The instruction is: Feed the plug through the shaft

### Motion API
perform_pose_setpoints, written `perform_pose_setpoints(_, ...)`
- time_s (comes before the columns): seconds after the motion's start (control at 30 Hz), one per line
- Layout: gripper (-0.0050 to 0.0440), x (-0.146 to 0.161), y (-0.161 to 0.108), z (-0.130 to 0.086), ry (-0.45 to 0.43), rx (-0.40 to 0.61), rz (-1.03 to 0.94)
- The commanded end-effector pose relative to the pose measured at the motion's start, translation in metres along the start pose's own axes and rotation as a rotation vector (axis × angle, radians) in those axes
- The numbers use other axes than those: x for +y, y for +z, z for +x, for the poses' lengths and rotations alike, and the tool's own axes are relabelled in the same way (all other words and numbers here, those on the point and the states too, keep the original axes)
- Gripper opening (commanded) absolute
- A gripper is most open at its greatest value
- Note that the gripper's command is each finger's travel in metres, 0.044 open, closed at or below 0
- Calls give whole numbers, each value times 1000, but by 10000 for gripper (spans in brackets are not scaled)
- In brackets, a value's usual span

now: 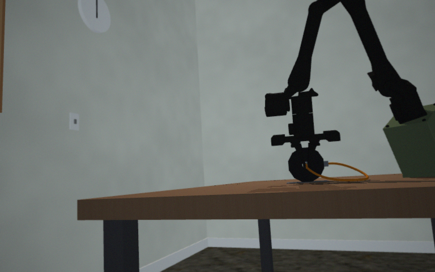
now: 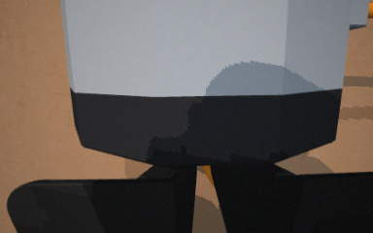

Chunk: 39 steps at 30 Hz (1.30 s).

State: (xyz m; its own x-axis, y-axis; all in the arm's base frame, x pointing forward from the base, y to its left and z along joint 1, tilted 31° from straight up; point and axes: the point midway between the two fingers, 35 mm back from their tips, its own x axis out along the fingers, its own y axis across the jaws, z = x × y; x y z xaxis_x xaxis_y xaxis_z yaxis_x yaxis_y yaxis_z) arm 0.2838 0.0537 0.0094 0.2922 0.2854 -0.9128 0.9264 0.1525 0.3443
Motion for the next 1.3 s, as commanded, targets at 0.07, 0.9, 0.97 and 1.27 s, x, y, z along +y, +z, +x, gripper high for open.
perform_pose_setpoints(0.07, 96, 0, 0, 0, 0, 0, 0)
perform_pose_setpoints(0.9, 100, -3, -12, -2, -4, 5, -2)
perform_pose_setpoints(0.97, 100, -3, -12, -2, -4, 5, -2)
perform_pose_setpoints(1.27, 100, -3, -11, 2, -4, 5, -2)
